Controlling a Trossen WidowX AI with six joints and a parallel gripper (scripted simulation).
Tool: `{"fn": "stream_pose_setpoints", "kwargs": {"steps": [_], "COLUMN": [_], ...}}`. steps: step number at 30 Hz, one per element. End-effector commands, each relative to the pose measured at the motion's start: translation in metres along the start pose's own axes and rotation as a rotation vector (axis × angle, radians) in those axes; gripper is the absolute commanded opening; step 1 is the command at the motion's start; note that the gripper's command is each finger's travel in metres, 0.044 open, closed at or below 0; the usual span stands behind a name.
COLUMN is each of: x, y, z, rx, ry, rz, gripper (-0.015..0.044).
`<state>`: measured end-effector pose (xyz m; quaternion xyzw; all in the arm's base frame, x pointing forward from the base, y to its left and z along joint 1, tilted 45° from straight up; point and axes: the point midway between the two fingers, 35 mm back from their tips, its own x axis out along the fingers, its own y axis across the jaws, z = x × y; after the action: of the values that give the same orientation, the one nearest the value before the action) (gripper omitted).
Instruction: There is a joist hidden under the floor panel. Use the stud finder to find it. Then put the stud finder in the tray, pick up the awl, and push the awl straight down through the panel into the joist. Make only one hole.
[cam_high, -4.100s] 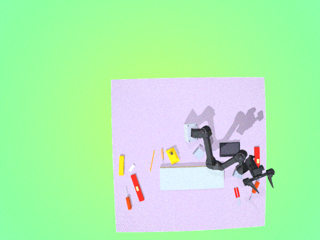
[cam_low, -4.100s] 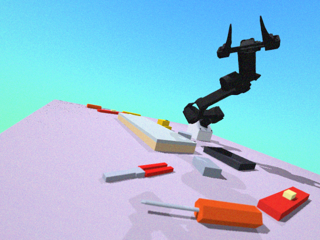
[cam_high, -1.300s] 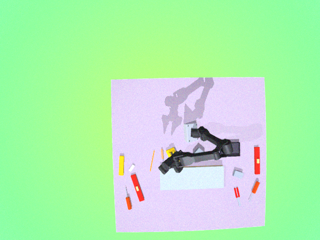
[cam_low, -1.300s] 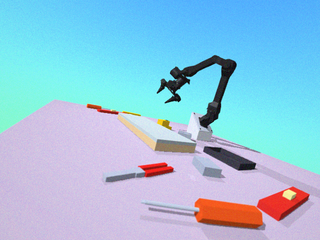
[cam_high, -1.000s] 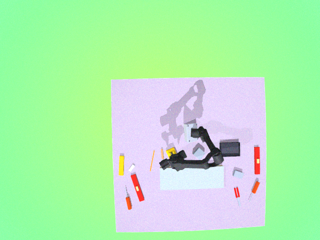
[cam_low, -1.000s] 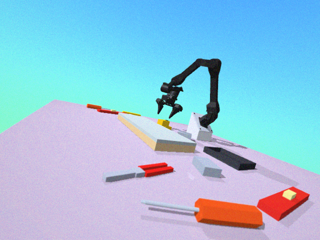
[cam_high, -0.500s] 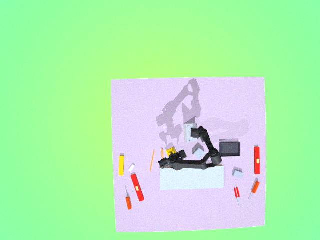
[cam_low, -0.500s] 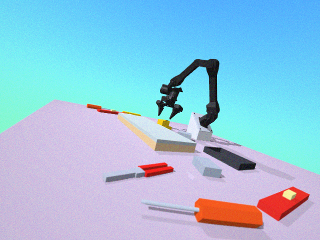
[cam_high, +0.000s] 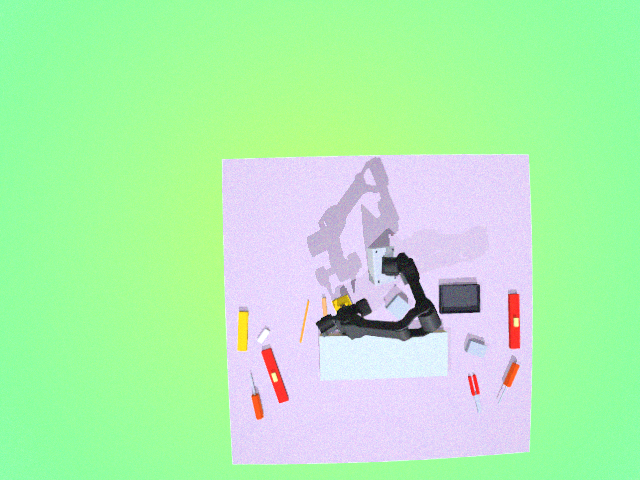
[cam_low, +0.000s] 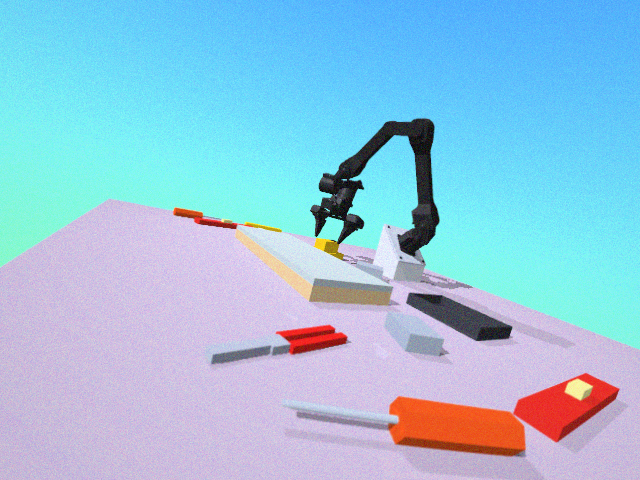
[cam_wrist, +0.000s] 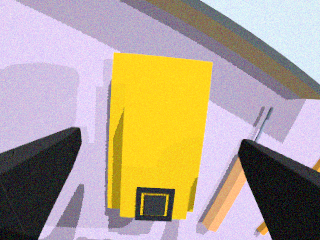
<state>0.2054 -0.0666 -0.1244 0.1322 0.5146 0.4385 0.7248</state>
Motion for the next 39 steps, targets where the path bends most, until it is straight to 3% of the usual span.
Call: {"fn": "stream_pose_setpoints", "kwargs": {"steps": [1, 18, 22, 39], "x": [0.007, 0.031, 0.031, 0.031], "y": [0.0, 0.002, 0.002, 0.002], "z": [-0.001, -0.008, -0.008, -0.008], "rx": [0.005, 0.005, 0.005, 0.005], "ry": [-0.004, -0.005, -0.005, -0.005], "rz": [0.002, 0.004, 0.004, 0.004], "gripper": [0.044, 0.044, 0.0335, 0.0222]}}
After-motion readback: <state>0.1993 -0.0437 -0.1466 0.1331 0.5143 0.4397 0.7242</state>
